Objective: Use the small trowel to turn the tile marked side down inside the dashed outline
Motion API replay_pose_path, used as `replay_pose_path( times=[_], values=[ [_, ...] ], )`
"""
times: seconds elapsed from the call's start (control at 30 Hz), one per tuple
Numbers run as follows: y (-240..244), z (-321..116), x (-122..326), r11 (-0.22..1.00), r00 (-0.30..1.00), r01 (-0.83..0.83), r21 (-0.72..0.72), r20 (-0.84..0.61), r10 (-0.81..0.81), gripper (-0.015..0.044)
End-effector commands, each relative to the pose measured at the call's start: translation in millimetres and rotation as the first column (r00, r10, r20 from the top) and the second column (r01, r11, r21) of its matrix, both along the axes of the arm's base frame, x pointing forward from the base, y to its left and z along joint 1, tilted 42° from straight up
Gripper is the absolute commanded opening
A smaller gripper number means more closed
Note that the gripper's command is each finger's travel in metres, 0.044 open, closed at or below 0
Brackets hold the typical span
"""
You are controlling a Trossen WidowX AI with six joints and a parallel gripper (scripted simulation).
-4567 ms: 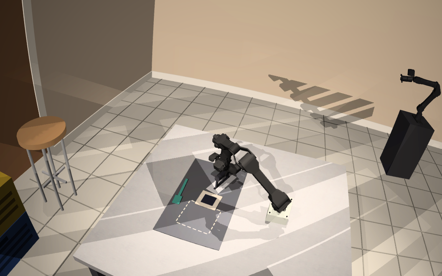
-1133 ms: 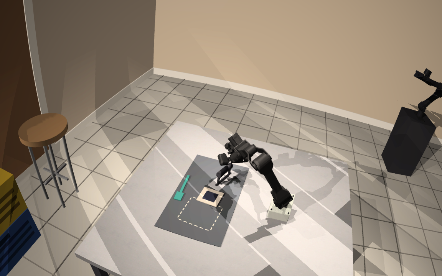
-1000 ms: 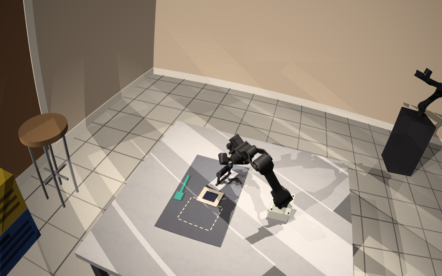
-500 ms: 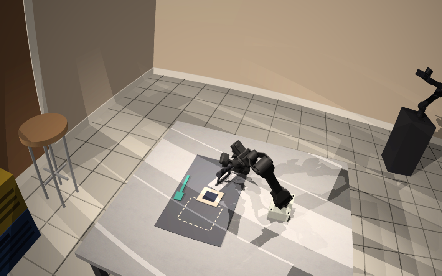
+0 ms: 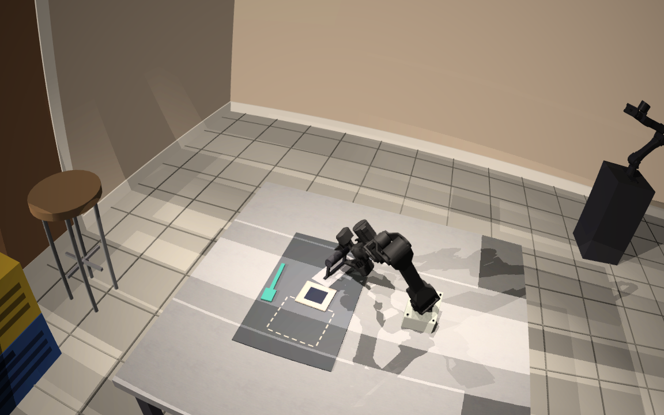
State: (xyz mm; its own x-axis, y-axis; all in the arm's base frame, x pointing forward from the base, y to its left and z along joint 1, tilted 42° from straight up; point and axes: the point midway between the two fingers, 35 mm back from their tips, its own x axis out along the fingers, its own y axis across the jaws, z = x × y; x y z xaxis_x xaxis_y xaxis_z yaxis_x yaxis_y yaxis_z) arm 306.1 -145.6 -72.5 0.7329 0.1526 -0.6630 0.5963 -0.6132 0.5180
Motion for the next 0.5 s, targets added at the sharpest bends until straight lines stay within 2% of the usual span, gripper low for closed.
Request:
replay_pose_path(
  times=[0.0,0.47],
  values=[
    [6.0,5.4,-2.5,0.993,0.996,0.083,0.090,0.018,-0.085,0.0300],
    [7.8,-0.3,6.3,0.989,0.995,0.098,0.109,0.016,-0.100,0.0300]
  ],
)
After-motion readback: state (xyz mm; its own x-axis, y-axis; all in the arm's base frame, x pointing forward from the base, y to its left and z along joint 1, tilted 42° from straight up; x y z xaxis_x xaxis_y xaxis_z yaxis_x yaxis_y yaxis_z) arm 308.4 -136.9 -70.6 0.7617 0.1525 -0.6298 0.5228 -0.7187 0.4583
